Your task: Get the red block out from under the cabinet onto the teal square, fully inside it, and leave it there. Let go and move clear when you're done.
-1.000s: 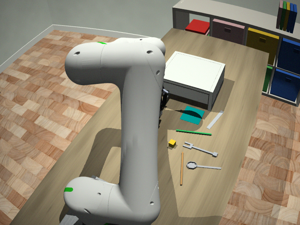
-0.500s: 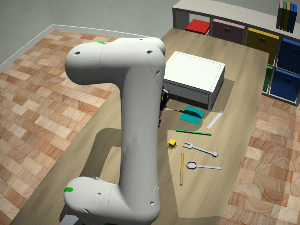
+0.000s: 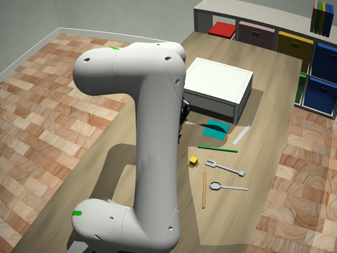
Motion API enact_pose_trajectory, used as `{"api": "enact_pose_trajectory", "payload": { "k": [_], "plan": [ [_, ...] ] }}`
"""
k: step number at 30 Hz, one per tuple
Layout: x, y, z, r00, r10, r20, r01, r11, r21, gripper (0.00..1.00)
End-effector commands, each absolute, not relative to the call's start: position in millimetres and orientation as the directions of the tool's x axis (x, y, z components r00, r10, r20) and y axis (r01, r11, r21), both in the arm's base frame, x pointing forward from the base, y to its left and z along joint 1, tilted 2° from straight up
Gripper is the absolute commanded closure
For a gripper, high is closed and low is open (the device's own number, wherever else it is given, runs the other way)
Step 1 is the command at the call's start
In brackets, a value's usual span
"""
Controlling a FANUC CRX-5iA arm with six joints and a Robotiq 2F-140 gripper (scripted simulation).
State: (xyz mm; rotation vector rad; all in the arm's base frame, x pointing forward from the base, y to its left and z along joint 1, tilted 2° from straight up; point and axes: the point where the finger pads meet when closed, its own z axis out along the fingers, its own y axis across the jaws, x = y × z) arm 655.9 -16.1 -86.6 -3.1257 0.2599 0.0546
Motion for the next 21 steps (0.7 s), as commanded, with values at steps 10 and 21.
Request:
{"api": "enact_pose_trajectory", "payload": {
  "k": [10, 21],
  "plan": [
    [655.7, -18.3, -86.4, 0.986, -0.165, -0.035, -0.165, -0.986, -0.002, 1.00],
    [652.7, -36.4, -86.5, 0.986, -0.165, -0.035, -0.165, -0.986, -0.002, 1.00]
  ]
}}
